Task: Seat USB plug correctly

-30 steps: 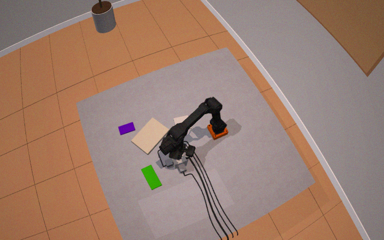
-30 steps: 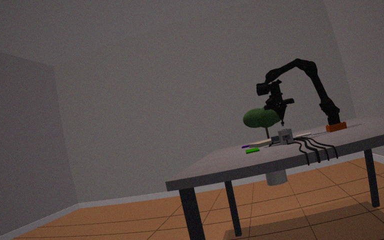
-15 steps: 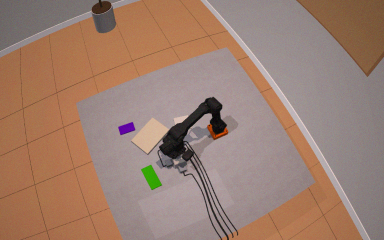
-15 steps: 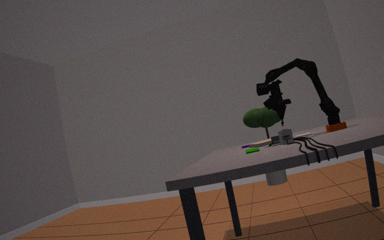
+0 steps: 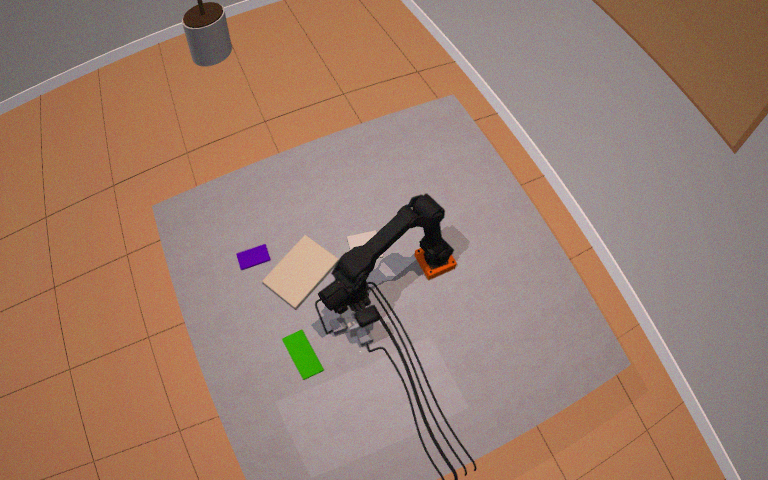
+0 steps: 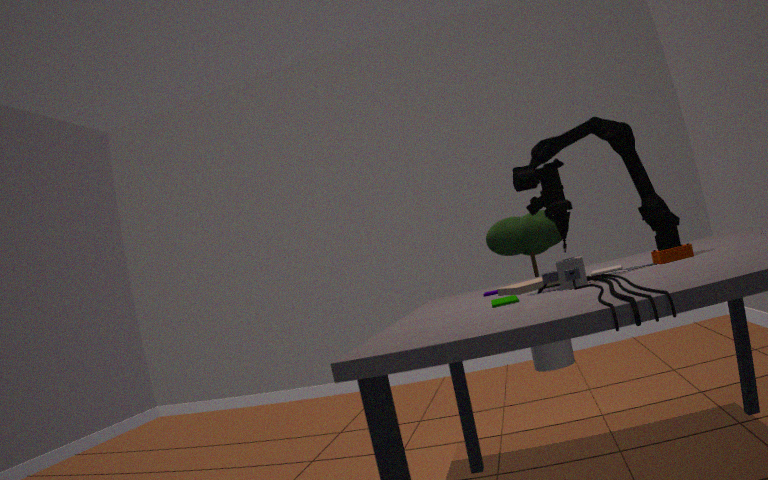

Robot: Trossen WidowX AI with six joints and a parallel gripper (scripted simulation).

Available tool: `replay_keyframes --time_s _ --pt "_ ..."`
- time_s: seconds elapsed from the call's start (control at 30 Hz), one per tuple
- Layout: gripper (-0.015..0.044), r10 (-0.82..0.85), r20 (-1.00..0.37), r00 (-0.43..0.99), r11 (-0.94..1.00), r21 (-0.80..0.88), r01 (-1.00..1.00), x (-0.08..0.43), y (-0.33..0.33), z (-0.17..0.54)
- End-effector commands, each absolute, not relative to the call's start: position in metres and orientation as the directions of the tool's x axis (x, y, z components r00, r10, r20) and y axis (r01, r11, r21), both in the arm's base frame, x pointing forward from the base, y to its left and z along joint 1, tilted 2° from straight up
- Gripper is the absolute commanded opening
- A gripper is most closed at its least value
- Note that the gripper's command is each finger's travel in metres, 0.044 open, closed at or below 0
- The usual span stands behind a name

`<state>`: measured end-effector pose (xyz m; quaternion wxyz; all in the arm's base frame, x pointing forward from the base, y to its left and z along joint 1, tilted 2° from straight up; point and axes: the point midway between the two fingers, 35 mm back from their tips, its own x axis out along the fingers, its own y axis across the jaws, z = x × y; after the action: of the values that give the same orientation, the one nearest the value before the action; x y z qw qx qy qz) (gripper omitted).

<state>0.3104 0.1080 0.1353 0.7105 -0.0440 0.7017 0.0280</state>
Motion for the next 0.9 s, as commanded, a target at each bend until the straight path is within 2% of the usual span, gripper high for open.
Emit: replay_keyframes --time_s 0.0,0.43,0.87 --pt "0.0000 -0.022 -1.000 0.013 1.000 -0.022 -0.011 0.3102 0.1079 0.1351" --pt "0.0000 -0.022 -1.000 0.013 0.946 -0.017 0.324 0.3102 0.1079 0.1351" --pt "0.0000 -0.022 -1.000 0.013 0.784 -0.010 0.621 0.3102 0.1079 0.1351"
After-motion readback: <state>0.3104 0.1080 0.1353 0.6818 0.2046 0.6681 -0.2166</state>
